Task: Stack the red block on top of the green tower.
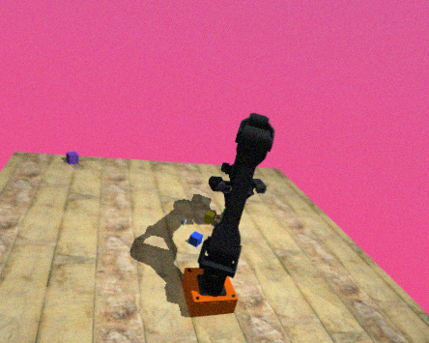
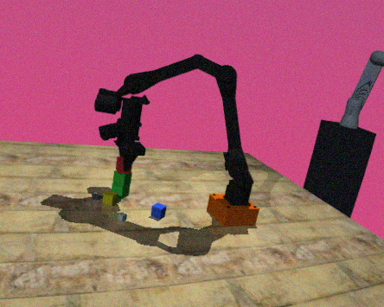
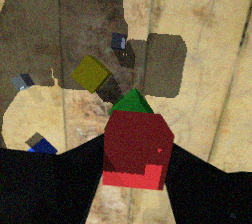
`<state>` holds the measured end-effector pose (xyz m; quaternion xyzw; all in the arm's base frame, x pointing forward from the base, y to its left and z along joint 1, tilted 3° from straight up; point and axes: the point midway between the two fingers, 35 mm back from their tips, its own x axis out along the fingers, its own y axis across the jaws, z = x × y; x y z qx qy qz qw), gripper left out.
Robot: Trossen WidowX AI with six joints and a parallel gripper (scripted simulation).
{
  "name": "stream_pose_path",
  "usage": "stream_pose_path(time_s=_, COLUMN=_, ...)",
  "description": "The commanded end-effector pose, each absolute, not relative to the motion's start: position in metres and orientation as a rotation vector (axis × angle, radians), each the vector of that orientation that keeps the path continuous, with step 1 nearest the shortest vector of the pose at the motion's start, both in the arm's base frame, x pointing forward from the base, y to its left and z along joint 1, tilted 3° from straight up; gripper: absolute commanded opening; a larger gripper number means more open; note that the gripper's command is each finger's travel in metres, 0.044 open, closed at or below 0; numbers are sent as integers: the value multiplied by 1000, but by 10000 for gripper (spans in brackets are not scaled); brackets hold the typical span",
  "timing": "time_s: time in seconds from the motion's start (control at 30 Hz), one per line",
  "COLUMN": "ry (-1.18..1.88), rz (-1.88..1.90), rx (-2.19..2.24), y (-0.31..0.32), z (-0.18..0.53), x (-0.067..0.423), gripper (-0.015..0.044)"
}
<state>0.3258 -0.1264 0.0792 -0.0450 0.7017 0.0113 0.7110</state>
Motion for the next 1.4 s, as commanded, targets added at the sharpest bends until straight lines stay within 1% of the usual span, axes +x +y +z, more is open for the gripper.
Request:
stream_pose_path(time_s=0.0, ry=1558, rz=26, rx=-109, y=-127, z=78, x=325, gripper=0)
stream_pose_path(time_s=0.6, ry=1558, rz=26, rx=-109, y=-127, z=78, x=326, gripper=0)
stream_pose_path(time_s=1.17, ry=1557, rz=25, rx=-100, y=-126, z=78, x=325, gripper=440)
stream_pose_path(time_s=1.37, ry=1557, rz=25, rx=-100, y=-126, z=78, x=325, gripper=440)
